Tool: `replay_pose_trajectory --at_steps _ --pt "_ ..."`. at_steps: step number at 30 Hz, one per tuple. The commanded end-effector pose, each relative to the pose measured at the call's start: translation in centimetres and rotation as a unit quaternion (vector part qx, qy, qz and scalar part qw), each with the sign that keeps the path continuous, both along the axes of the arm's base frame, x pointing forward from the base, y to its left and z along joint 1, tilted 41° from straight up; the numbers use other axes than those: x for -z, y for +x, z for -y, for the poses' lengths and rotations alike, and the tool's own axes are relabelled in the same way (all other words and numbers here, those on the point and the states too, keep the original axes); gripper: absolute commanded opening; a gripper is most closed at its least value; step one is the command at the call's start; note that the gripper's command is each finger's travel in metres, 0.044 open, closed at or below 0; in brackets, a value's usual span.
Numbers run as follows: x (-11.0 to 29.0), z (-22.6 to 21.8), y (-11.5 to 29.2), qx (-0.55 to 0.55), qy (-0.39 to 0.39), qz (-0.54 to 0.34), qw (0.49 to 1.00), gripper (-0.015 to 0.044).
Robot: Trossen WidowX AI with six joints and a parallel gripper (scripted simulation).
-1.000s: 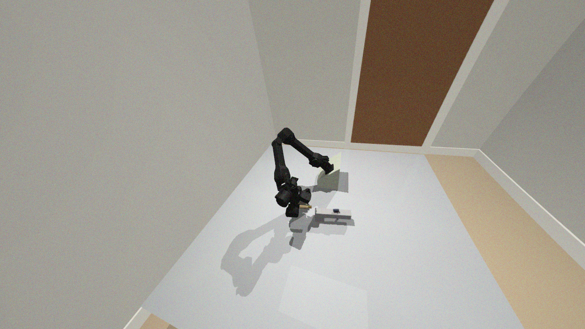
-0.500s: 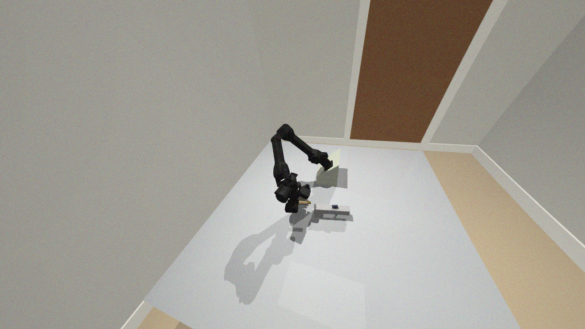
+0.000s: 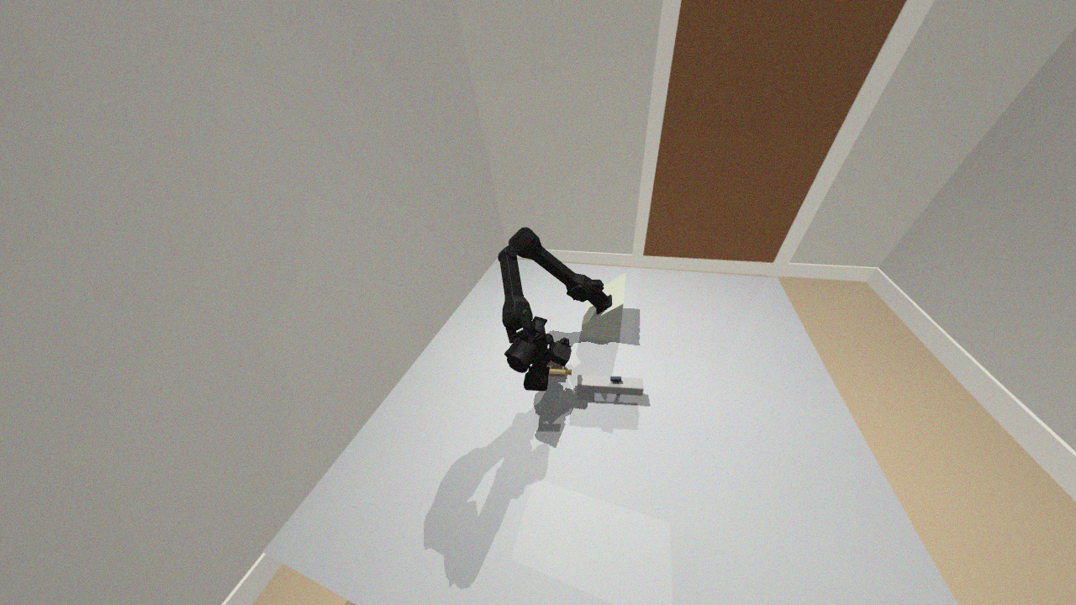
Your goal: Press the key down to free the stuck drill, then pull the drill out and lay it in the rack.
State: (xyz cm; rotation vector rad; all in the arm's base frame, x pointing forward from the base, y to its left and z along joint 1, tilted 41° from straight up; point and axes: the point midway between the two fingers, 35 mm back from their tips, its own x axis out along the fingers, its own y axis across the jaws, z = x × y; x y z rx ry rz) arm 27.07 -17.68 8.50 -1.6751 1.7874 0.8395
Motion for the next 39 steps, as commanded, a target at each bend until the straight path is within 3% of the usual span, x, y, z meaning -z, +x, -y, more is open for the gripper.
replay_pose_trajectory --at_steps 1,25,39 --pt "-0.3 0.0 0.2 0.001 -0.002 0.004 1.000 0.0000" --pt "-0.6 0.0 0.4 0.001 -0.002 0.004 1.000 0.0000" --pt "-1.2 0.7 -1.8 0.001 -0.002 0.003 1.000 0.0000"
